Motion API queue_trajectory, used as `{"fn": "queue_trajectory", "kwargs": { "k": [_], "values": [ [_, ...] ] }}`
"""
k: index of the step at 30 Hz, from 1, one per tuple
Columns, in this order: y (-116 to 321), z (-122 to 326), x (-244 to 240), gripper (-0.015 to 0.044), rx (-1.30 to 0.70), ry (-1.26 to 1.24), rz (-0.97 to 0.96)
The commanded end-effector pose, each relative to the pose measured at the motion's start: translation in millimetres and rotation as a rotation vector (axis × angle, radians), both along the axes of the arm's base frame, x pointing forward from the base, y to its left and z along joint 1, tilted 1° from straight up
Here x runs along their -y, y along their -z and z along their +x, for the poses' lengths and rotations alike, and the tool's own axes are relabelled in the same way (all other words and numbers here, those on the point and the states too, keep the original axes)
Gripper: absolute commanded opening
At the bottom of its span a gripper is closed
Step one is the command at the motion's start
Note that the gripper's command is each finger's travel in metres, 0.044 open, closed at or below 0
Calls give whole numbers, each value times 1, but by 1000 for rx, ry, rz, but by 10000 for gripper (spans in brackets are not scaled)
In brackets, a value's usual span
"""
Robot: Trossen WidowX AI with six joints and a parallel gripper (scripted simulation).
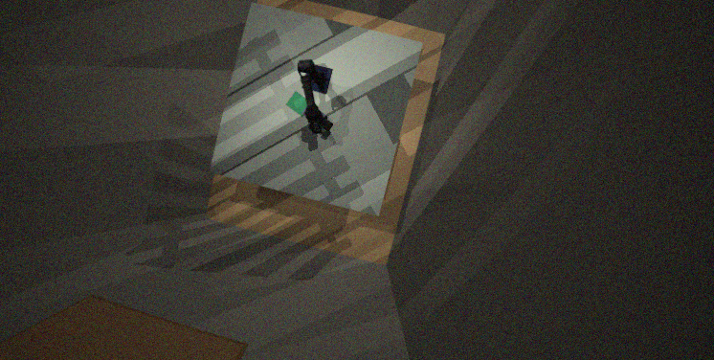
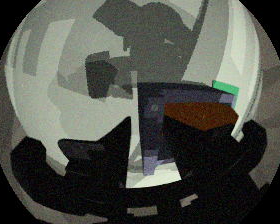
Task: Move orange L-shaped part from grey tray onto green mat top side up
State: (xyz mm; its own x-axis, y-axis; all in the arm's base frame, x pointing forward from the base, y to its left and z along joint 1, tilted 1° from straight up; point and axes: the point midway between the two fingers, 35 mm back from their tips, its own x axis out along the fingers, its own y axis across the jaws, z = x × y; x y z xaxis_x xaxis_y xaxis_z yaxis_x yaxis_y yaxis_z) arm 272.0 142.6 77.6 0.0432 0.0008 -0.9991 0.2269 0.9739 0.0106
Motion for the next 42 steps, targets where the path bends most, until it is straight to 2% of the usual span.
{"fn": "queue_trajectory", "kwargs": {
  "k": [1,15,18,25,42],
  "values": [
    [0,0,0,180,0,0,0],
    [-14,2,-10,180,-2,-3,-7],
    [-33,3,-9,180,-2,-3,-7],
    [-105,-4,0,180,-3,-3,-8],
    [-103,-4,-2,180,4,0,2]
  ]
}}
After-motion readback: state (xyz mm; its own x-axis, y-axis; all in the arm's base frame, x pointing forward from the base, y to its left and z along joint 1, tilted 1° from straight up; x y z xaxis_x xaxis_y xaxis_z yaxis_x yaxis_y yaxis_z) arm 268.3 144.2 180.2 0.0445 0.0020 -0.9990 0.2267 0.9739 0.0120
